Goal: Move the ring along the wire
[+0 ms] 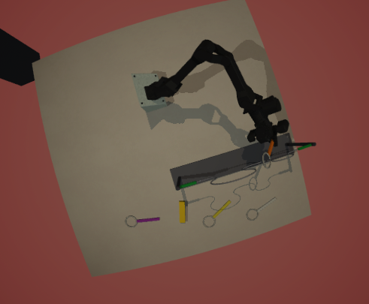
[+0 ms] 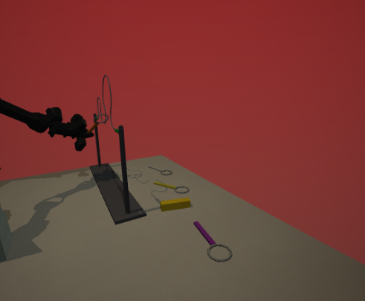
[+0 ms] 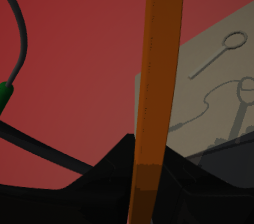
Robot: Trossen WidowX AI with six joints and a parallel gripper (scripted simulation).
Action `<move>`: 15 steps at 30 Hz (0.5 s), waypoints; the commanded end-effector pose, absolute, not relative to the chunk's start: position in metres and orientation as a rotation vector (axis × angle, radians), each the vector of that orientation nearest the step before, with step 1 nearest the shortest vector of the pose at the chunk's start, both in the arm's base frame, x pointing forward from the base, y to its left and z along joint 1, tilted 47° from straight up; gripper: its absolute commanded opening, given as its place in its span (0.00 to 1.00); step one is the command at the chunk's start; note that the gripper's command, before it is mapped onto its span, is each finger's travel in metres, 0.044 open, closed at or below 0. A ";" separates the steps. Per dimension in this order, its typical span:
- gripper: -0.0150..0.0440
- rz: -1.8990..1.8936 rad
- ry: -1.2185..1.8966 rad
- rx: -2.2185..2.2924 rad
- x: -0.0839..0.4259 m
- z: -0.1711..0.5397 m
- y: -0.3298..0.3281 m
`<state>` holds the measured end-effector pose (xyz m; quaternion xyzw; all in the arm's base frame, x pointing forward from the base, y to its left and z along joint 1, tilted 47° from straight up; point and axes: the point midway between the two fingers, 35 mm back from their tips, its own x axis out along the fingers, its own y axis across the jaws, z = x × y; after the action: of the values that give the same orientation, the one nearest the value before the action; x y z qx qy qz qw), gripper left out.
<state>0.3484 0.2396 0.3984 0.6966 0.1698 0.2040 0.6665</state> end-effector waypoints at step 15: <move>0.00 0.356 0.442 1.185 0.350 0.337 0.232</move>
<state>0.3505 0.2356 0.3500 0.5830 0.1980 0.1740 0.7685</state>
